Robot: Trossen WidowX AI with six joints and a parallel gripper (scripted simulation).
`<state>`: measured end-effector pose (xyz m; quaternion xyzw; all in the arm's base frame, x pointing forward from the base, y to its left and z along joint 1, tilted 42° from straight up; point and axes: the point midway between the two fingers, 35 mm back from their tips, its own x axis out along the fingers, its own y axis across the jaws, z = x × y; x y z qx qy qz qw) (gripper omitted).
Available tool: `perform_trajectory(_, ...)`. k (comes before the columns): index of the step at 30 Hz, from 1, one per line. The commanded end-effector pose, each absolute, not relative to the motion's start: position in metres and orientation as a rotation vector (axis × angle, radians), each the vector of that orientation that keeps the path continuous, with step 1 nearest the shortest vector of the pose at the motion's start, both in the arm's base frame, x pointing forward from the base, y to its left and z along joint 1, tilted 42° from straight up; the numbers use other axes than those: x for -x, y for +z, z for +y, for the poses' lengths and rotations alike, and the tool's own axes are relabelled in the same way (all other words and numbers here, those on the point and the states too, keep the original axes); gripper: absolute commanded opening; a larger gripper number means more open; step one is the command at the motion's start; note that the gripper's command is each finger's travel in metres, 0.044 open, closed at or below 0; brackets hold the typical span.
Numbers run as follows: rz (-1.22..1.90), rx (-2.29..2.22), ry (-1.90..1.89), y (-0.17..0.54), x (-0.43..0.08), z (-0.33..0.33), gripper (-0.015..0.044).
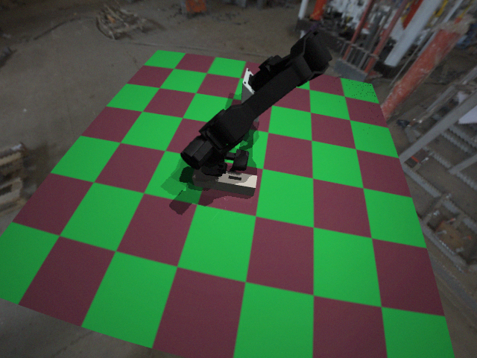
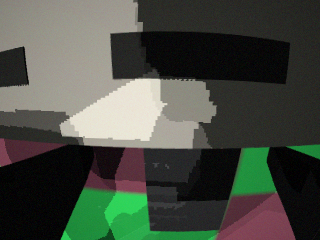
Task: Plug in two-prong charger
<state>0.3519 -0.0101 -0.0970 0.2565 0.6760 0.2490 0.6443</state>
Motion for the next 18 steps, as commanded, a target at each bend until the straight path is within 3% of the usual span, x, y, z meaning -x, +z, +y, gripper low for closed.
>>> perform_trajectory(1, 1.536, -0.583, 0.57, -0.0972, -0.3502, -0.0097, 0.044)
perform_trajectory(18, 1.526, -0.58, 0.571, -0.0975, -0.3456, -0.0095, 0.044)
